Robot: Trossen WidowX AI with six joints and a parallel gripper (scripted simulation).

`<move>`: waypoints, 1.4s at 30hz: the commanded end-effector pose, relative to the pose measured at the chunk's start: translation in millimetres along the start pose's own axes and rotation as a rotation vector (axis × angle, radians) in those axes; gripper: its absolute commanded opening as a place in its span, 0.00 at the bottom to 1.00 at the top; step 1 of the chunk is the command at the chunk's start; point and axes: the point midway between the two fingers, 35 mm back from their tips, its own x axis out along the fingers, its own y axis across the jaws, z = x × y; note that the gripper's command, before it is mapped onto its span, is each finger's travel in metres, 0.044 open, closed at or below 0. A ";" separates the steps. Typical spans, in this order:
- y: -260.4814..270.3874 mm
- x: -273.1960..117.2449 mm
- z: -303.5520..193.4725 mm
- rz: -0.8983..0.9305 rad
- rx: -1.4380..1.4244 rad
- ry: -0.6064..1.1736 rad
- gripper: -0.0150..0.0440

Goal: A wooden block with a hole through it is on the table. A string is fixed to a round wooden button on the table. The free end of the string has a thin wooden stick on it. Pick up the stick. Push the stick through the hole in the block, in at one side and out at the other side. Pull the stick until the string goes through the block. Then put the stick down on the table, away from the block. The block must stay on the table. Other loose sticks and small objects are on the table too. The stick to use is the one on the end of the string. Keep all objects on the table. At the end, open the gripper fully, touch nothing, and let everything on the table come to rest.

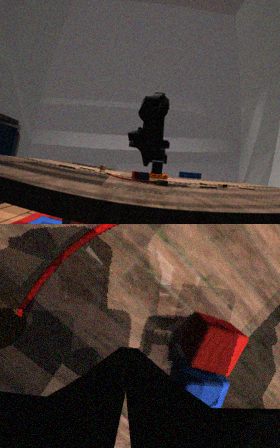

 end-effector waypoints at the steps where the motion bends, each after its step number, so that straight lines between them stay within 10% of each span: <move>1: -0.4 5.8 0.4 -0.005 0.007 -0.001 0.25; 42: -21.8 44.5 2.4 -0.007 0.006 -0.001 0.25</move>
